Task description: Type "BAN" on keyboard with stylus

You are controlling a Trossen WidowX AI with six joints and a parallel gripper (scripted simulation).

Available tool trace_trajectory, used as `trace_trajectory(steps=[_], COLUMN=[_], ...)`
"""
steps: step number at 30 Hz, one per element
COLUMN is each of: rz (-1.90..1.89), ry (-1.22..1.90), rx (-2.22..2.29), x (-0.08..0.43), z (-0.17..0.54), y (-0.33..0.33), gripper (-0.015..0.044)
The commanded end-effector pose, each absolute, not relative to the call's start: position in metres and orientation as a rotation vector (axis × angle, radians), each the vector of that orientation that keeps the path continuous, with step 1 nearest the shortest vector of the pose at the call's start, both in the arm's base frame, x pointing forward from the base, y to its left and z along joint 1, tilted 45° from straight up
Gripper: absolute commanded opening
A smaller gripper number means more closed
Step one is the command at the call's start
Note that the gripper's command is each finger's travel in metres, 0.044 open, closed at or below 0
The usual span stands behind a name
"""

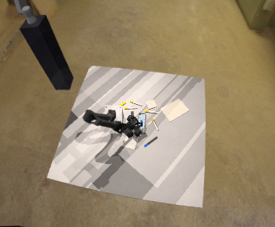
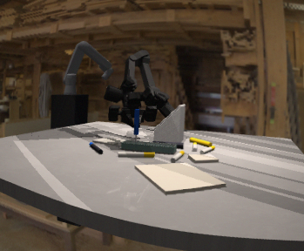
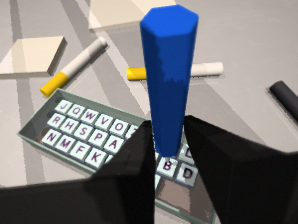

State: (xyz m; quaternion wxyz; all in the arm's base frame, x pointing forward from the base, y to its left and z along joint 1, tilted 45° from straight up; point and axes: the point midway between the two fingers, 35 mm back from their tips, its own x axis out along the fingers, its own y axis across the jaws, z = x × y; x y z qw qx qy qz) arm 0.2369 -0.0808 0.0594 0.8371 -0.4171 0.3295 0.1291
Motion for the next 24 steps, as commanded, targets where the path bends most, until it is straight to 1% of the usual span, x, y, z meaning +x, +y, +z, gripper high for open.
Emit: trace_trajectory(steps=[1, 24], rz=[0.276, 0.276], ry=[0.697, 0.697], rx=[-0.883, -0.883], x=[0.2367, 0.2365], z=[0.0568, 0.0483], y=[-0.0825, -0.0908], gripper=[0.0081, 0.0081])
